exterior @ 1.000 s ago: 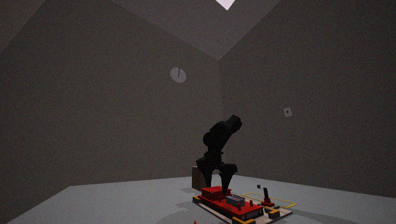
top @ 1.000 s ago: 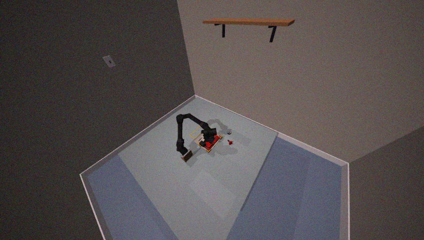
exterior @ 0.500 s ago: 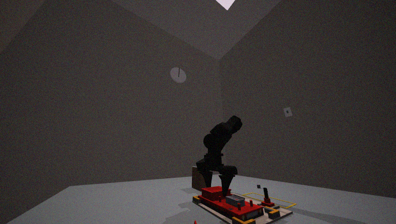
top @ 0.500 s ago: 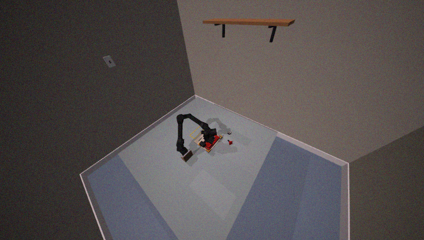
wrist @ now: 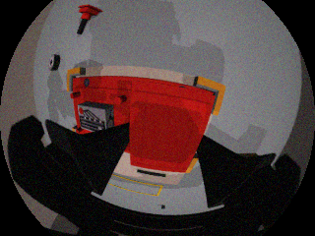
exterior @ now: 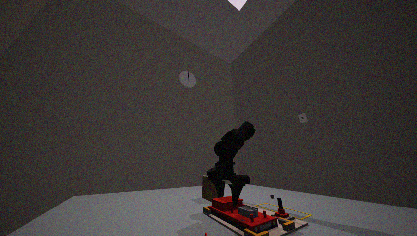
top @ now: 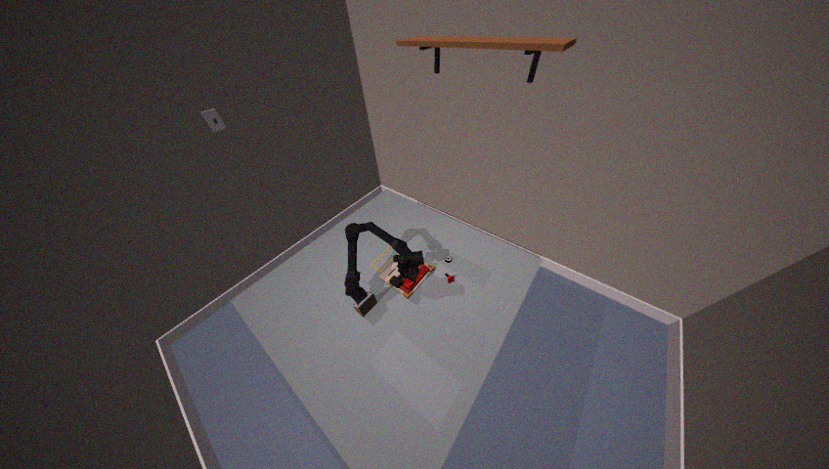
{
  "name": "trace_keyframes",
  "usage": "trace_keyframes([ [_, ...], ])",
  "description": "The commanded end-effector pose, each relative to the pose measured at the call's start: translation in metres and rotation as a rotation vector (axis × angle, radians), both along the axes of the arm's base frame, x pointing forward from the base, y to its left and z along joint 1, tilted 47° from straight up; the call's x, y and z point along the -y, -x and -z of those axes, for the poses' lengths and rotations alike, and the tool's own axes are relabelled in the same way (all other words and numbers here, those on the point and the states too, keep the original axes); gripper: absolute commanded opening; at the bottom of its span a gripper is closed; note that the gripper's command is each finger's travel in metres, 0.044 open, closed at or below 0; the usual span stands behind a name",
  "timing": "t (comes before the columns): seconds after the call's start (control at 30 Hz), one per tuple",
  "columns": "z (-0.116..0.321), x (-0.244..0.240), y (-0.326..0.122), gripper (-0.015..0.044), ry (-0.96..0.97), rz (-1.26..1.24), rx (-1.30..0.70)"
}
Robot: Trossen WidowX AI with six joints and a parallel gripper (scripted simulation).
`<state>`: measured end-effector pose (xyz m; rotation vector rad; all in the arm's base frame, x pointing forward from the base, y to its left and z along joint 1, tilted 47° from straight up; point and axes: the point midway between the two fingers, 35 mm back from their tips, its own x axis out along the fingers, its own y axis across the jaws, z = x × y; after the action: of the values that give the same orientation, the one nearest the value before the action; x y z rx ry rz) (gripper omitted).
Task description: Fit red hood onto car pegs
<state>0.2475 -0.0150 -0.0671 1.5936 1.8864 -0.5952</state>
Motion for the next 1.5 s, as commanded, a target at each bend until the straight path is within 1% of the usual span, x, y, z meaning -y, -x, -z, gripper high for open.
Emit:
trace_keyframes([
  [0.0,-0.001,0.001,0.000,0.0216,0.000,0.000,0.000],
  [0.27,-0.008,0.009,-0.001,0.0006,0.001,0.000,0.000],
  [0.3,-0.009,0.010,-0.001,0.0000,0.001,0.000,0.000],
  [1.0,-0.044,0.046,-0.007,0.0000,0.002,0.000,-0.001],
  [1.3,-0.047,0.049,-0.007,0.0000,-0.004,-0.003,-0.004],
  [1.47,-0.048,0.049,-0.015,0.0000,-0.016,-0.088,0.087],
])
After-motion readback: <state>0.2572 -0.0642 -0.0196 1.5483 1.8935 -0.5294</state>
